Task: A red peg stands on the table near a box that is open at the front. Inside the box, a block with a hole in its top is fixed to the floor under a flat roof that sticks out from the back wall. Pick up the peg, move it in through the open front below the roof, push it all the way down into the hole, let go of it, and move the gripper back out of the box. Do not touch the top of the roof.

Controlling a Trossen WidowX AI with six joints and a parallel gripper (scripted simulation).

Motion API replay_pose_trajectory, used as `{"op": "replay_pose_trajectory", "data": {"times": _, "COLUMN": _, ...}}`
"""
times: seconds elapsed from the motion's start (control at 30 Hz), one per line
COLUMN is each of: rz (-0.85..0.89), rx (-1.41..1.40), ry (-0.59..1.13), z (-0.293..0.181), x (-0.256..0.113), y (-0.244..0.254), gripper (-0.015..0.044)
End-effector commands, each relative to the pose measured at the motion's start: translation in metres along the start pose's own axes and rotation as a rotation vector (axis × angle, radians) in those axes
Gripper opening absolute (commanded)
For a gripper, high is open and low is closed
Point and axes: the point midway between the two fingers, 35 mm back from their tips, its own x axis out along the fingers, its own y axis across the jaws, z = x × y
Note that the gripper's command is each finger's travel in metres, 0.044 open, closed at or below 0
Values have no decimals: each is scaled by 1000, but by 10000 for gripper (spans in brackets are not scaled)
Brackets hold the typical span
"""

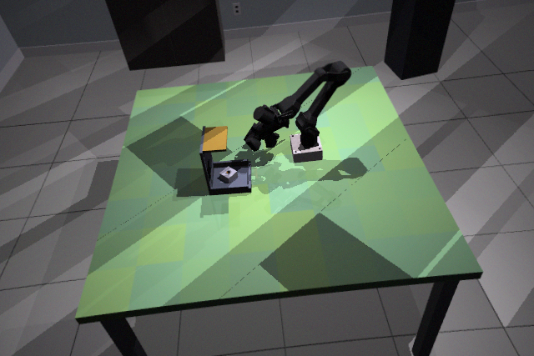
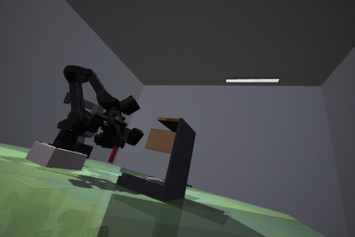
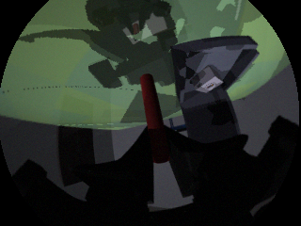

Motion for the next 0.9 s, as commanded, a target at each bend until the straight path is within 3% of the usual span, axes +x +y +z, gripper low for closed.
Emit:
{"op": "replay_pose_trajectory", "data": {"times": 0.0, "rz": -6, "rx": -5, "ry": 0, "z": -2, "x": 1, "y": -7, "gripper": 0}}
{"op": "replay_pose_trajectory", "data": {"times": 0.87, "rz": -70, "rx": -51, "ry": -1, "z": -5, "x": 3, "y": -58, "gripper": 0}}
